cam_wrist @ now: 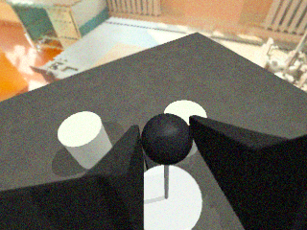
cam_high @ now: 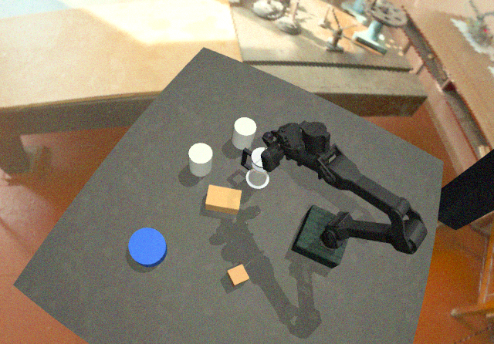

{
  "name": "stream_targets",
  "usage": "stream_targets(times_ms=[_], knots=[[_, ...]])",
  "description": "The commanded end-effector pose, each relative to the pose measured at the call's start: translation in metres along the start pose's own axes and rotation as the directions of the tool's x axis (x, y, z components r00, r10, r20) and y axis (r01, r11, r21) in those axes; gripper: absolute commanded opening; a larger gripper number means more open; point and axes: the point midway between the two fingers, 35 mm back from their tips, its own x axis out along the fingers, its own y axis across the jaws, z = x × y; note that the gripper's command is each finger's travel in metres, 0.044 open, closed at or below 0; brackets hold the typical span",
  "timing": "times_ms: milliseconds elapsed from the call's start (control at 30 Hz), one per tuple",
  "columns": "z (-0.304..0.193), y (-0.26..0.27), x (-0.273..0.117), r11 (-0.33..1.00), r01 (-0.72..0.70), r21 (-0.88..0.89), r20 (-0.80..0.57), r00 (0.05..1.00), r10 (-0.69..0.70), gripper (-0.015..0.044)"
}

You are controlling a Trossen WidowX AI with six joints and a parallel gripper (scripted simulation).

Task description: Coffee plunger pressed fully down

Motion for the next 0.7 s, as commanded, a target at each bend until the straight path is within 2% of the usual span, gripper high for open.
stream_targets(times_ms=[0, 667], knots=[[-0.03, 0.0, 0.012, 1.0, -0.001, 0.006, -0.071, 0.997, 0.001, 0.0131], [-0.058, 0.0, 0.031, 1.0, -0.001, 0.006, -0.071, 0.998, 0.001, 0.0131]])
